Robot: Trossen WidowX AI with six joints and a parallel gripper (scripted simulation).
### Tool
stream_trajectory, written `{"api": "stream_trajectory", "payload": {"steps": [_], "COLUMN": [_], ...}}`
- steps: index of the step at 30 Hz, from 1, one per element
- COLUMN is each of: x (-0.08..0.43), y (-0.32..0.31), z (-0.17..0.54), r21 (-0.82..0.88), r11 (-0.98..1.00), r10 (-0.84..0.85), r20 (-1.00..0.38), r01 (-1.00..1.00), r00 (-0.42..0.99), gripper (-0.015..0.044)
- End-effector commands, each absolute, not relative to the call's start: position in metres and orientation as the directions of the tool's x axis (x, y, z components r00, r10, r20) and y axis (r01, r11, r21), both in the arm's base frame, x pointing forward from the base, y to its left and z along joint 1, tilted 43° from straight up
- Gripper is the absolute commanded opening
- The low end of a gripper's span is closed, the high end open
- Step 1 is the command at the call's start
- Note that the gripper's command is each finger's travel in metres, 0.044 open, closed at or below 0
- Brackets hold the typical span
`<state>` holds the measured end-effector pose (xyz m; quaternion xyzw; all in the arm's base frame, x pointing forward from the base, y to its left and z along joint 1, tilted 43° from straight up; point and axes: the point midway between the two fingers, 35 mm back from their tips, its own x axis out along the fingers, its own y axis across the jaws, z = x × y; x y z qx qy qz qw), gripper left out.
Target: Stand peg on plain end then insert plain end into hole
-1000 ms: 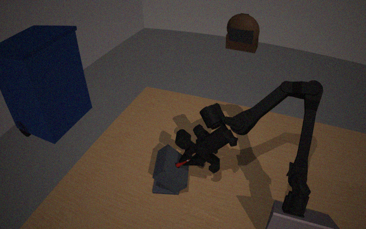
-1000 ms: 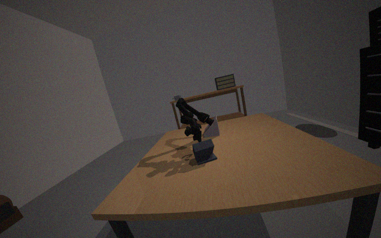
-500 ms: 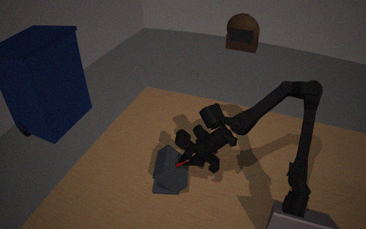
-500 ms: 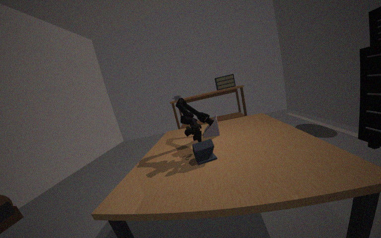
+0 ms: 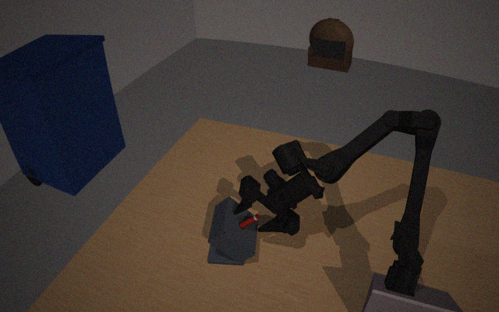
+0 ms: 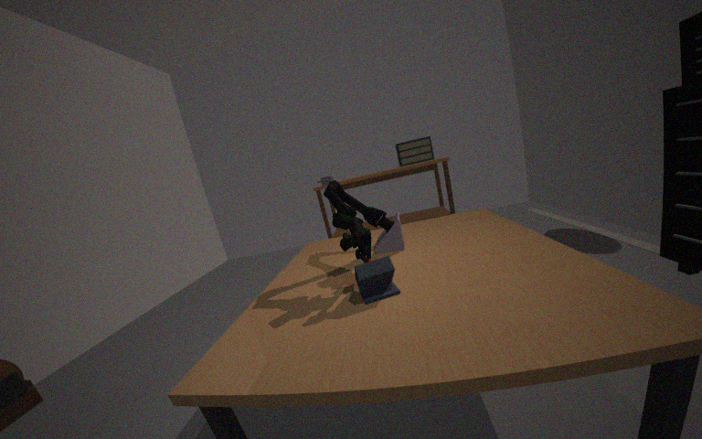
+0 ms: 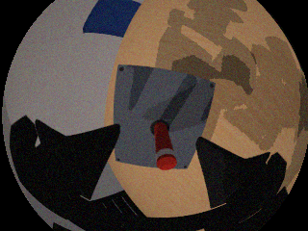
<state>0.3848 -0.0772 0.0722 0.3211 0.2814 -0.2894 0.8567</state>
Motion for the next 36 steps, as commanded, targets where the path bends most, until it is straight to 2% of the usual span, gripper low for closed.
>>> {"api": "stream_trajectory", "payload": {"steps": [1,36], "x": [0.382,0.358], "y": [-0.076,-0.061], "z": [0.075,0.106], "r21": [0.387,0.387], "r11": [0.625,0.63], "r10": [-0.316,-0.312], "r20": [-0.668,-0.668], "r01": [0.678,0.673], "r00": [0.673,0.676], "gripper": [0.044,0.044]}}
